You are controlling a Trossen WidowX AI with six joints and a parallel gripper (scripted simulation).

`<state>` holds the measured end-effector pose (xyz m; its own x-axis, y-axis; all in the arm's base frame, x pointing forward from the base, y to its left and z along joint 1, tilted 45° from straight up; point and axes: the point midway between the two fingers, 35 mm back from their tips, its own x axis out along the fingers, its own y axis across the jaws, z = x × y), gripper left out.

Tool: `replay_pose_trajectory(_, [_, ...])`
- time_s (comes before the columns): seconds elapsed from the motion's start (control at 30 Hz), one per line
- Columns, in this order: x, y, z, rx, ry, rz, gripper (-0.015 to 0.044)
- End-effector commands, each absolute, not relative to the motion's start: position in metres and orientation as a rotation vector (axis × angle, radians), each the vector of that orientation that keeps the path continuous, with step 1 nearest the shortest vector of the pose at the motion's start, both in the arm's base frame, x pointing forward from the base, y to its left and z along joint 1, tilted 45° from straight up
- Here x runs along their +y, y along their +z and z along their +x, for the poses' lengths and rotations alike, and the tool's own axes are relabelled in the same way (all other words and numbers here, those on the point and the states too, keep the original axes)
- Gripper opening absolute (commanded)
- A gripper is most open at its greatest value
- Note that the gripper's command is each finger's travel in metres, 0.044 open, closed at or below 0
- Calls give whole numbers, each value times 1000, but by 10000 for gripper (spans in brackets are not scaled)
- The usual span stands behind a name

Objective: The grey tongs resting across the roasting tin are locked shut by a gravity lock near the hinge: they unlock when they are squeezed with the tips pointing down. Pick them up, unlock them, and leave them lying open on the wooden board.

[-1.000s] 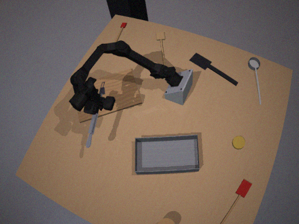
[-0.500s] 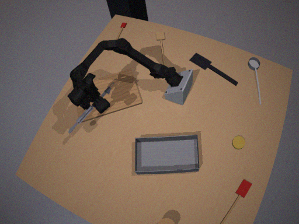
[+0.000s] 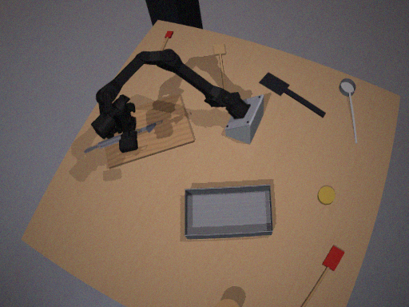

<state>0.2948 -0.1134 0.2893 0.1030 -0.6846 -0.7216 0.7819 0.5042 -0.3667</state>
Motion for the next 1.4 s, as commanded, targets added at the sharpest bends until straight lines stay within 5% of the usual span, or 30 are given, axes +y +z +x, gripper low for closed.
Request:
replay_pose_trajectory(0.0, [-116,292,289,905,-1160,248,-150])
replay_pose_trajectory(1.37, [-144,317,236,-238,-1658,1483,-150])
